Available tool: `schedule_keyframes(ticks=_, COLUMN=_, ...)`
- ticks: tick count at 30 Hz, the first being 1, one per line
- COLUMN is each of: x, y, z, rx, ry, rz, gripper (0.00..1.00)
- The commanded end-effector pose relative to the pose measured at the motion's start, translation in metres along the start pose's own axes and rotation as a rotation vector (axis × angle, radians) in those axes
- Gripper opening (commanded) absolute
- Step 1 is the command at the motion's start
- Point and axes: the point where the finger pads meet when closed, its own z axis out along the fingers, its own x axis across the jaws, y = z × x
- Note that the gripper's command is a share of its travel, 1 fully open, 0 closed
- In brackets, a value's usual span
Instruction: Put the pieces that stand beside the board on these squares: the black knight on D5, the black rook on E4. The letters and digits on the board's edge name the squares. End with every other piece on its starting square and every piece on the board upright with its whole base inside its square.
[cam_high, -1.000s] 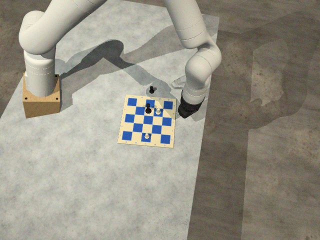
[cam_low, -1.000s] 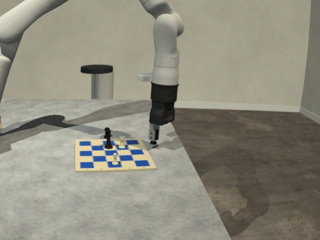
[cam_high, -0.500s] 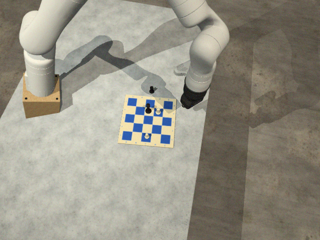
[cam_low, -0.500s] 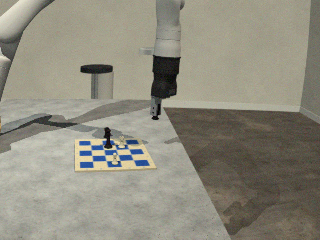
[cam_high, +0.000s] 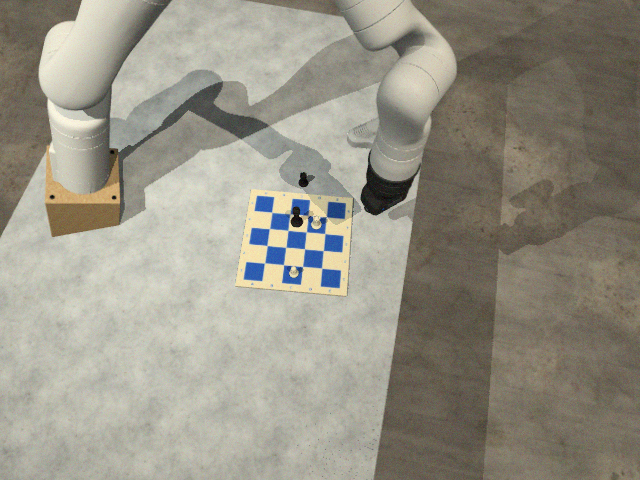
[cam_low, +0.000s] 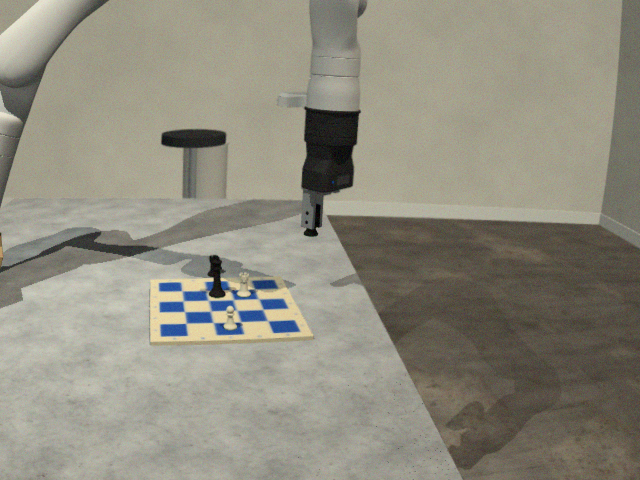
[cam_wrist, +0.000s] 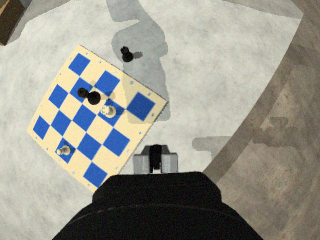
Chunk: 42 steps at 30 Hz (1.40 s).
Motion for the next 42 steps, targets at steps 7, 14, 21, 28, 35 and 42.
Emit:
schedule_keyframes(ticks=7, x=-0.010, y=-0.022, z=-0.003, rx=-0.001, ry=0.002, rz=0.139, gripper=0.00)
schedule_keyframes(ticks=14, x=-0.031, y=-0.057, z=-0.005, rx=-0.002, ry=0.002, rz=0.400, gripper=0.00)
schedule_keyframes(ticks=21, x=-0.047, y=-0.077, z=-0.007, rx=0.001, ry=0.002, rz=0.559, gripper=0.00)
schedule_keyframes(ticks=28, x=-0.056, y=-0.088, z=-0.007, rx=0.003, ry=0.002, rz=0.646, gripper=0.00)
schedule_keyframes(ticks=35, x=-0.056, y=-0.088, z=-0.007, rx=0.003, ry=0.002, rz=0.648, gripper=0.00)
schedule_keyframes(ticks=42, x=-0.056, y=-0.088, z=-0.007, rx=0.003, ry=0.002, rz=0.648, gripper=0.00)
